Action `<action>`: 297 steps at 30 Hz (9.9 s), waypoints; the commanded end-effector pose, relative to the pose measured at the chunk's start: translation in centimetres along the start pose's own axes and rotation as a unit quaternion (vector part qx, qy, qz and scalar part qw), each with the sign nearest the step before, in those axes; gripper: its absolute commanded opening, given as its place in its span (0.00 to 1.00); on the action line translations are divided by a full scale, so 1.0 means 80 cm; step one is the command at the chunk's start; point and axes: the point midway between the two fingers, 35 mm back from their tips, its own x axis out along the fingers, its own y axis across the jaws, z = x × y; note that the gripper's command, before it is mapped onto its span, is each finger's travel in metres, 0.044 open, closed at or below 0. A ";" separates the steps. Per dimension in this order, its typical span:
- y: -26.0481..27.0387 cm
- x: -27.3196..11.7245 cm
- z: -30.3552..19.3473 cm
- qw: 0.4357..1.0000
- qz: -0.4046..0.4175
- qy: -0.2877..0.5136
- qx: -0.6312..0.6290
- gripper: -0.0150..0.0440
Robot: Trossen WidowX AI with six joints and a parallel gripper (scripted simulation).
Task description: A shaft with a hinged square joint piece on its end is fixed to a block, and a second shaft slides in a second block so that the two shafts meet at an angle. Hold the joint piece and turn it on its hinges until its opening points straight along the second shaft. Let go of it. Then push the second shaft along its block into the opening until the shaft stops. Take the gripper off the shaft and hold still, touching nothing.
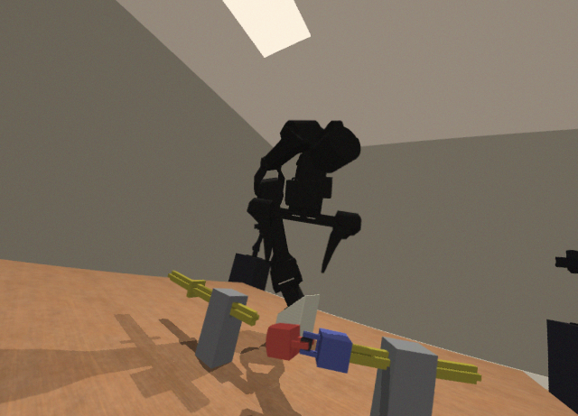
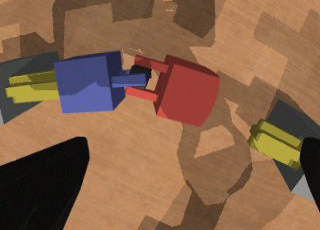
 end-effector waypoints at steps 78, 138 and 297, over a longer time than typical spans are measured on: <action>-0.091 0.078 -0.035 0.580 0.022 0.029 0.814 1.00; -0.009 0.192 -0.012 0.579 0.022 0.028 0.814 0.78; -0.008 0.177 -0.018 0.531 -0.066 -0.034 0.844 0.50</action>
